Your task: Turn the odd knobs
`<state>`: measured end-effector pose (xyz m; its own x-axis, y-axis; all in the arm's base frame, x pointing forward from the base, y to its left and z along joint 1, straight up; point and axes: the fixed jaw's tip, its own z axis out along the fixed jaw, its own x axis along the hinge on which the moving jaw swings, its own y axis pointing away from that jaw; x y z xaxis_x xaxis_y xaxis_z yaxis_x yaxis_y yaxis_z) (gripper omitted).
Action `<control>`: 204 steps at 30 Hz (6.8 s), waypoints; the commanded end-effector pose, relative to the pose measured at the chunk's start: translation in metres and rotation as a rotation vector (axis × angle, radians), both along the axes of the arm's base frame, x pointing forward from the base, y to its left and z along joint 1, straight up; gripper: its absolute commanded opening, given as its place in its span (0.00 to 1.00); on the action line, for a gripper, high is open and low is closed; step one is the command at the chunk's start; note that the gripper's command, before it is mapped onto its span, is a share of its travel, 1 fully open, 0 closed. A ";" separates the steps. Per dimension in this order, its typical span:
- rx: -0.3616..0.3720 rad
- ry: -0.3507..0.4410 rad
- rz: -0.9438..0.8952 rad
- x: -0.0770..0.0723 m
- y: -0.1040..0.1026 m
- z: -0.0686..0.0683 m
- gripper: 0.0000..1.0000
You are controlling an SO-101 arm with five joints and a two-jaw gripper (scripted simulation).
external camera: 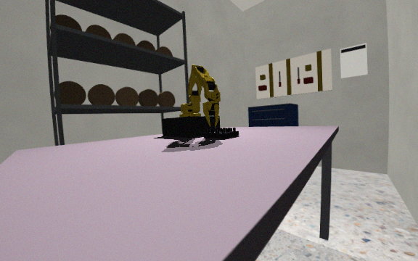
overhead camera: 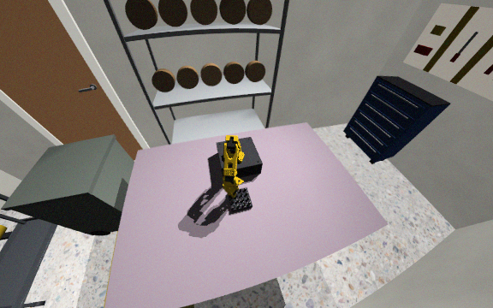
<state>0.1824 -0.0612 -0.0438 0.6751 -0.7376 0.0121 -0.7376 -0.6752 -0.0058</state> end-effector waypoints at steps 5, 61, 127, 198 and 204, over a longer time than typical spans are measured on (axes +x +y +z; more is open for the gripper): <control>0.006 0.015 0.001 -0.004 0.000 -0.004 0.10; 0.006 0.015 0.001 -0.008 0.001 -0.028 0.10; 0.006 0.015 0.001 -0.004 0.002 -0.026 0.10; 0.008 0.014 -0.523 -0.006 0.005 -0.026 0.01; 0.009 0.014 -0.593 -0.006 0.006 -0.026 0.01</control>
